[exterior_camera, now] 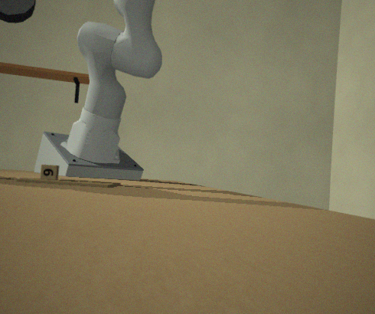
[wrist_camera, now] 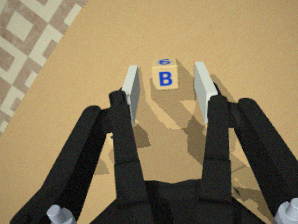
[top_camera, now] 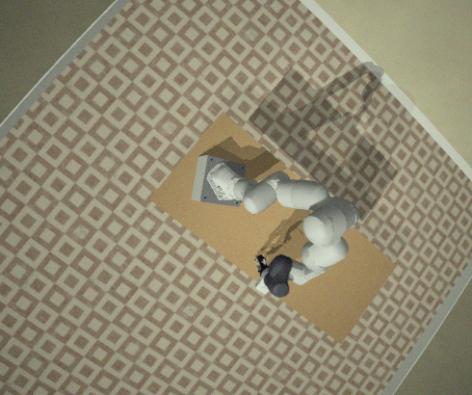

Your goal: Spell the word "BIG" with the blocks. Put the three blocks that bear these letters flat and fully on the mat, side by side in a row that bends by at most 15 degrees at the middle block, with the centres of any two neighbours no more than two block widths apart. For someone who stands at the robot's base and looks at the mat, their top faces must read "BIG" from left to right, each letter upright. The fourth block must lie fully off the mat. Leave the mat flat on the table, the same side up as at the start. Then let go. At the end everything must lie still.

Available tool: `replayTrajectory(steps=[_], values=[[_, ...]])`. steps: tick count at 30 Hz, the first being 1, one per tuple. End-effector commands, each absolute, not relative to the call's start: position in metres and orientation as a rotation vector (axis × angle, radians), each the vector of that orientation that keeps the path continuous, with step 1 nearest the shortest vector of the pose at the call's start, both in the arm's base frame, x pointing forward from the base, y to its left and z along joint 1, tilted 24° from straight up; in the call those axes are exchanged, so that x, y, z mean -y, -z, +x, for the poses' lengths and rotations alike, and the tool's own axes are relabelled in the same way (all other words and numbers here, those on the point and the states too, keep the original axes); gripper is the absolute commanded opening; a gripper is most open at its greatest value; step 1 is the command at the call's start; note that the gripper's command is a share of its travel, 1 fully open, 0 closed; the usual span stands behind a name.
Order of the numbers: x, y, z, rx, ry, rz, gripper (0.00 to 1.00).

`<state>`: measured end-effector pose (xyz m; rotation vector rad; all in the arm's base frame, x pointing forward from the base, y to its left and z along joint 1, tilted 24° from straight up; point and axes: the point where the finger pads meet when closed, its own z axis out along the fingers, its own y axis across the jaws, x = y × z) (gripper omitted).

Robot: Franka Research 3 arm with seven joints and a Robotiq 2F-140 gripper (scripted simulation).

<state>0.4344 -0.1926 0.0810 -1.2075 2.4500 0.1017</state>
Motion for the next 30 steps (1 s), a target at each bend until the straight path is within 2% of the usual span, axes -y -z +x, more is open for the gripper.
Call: replayTrajectory(steps=[1,30], values=[[0.1911,-0.0757,0.4386,-2.435,-0.088,-1.231,0.37],[0.1888,-0.0669,0.4418,-2.435,-0.088,-1.231,0.37]])
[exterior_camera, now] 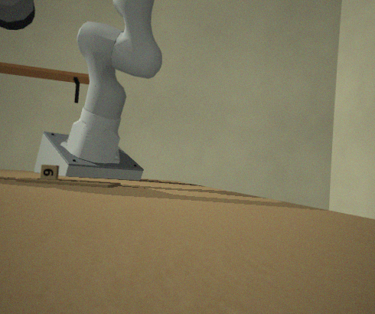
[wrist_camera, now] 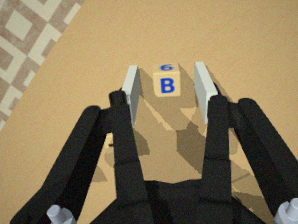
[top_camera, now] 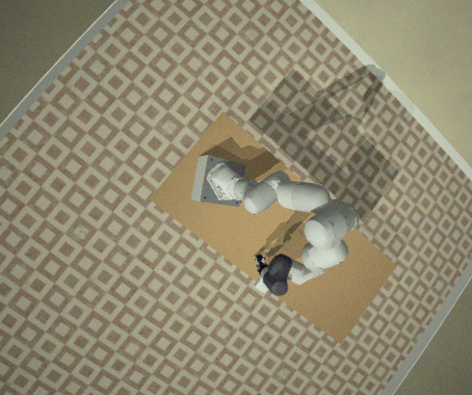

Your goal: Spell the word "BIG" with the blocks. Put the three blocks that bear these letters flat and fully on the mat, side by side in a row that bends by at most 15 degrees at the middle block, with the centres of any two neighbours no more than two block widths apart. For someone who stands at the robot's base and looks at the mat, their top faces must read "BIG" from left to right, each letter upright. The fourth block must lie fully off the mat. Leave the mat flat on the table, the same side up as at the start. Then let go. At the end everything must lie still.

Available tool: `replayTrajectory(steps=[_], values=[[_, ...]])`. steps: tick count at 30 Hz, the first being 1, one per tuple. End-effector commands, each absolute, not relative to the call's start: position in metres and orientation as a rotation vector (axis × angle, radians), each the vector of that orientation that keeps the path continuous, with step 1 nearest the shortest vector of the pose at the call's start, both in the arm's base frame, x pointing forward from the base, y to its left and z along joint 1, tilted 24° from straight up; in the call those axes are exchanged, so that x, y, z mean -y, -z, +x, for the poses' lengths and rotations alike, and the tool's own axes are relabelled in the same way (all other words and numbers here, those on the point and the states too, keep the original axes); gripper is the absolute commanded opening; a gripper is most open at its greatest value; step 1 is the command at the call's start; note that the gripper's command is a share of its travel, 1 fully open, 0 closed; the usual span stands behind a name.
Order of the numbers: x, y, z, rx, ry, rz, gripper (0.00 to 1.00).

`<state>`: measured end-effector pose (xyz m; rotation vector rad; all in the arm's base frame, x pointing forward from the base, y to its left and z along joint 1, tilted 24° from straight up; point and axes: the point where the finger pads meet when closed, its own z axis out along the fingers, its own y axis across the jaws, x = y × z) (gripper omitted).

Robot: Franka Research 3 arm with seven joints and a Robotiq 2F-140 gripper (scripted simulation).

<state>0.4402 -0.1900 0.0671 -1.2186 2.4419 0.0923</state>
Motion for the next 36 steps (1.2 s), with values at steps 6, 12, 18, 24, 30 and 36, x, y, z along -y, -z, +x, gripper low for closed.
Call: replayTrajectory(steps=[6,12,18,24,30,36], values=[[0.1888,-0.0669,0.4418,-2.435,-0.088,-1.231,0.37],[0.1888,-0.0669,0.4418,-2.435,-0.088,-1.231,0.37],[0.1888,-0.0669,0.4418,-2.435,-0.088,-1.231,0.37],[0.1888,-0.0669,0.4418,-2.435,-0.088,-1.231,0.25],[0.1888,-0.0669,0.4418,-2.435,-0.088,-1.231,0.25],[0.1888,-0.0669,0.4418,-2.435,-0.088,-1.231,0.25]])
